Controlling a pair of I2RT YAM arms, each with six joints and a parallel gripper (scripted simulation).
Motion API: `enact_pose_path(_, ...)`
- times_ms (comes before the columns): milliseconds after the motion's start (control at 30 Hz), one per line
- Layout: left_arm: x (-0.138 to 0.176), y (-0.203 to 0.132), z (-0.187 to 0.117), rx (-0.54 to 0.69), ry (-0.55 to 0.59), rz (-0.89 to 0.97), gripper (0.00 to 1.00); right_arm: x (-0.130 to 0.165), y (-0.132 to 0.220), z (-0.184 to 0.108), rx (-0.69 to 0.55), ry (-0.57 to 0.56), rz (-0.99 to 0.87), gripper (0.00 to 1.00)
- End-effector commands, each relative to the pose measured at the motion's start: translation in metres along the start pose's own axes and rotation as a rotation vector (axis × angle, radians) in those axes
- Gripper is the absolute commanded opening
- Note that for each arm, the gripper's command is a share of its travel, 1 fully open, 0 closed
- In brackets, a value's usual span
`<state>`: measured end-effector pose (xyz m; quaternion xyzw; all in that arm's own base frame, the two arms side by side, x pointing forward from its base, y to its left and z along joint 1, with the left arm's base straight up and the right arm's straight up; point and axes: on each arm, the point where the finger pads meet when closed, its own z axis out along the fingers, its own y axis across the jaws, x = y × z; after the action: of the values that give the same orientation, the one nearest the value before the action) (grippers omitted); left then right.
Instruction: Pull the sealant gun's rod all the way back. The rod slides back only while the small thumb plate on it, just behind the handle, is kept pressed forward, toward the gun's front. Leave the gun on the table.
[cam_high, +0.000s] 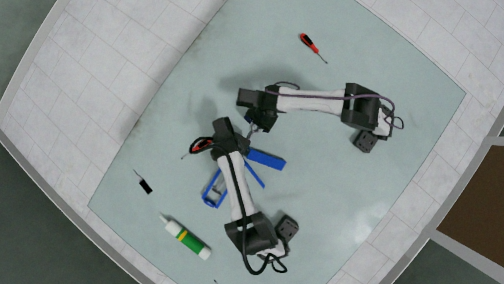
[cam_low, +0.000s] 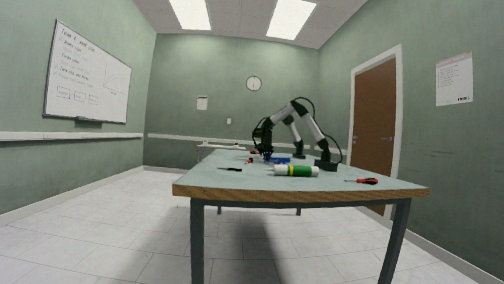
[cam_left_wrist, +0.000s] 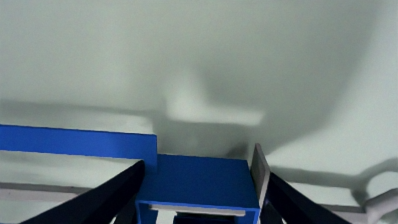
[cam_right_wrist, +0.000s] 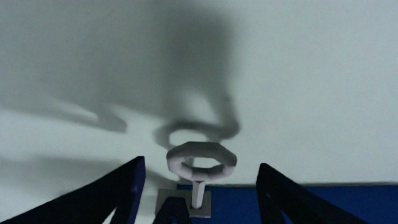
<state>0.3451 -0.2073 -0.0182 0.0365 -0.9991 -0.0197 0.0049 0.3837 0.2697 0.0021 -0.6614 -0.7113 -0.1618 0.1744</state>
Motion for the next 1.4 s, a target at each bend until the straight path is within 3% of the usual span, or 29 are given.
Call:
enact_pose_path(0, -0.002, -0.003, -0.004, 0.007, -0.015, 0.000, 0.52, 0.002, 0.000, 0.015, 0.008, 0.005, 0.005, 0.59)
enact_pose_path(267, -0.002, -0.003, -0.004, 0.007, -0.015, 0.000, 0.52, -0.001, -0.004, 0.026, 0.019, -0.001, 0.011, 0.51)
enact_pose_path(800, -0.002, -0.003, -0.004, 0.007, -0.015, 0.000, 0.52, -0.001, -0.001, 0.023, 0.016, 0.000, 0.011, 0.32)
enact_pose_path(867, -0.002, -0.003, -0.004, 0.007, -0.015, 0.000, 0.52, 0.000, 0.000, 0.023, 0.015, 0.001, 0.006, 0.10)
enact_pose_path(933, -0.002, -0.003, -0.004, 0.007, -0.015, 0.000, 0.52, 0.000, 0.001, 0.021, 0.011, -0.003, 0.013, 0.31)
enact_pose_path(1367, 0.003, 0.006, 0.007, -0.037, 0.016, -0.009, 0.52, -0.010, -0.003, 0.022, 0.024, -0.028, 0.025, 0.31)
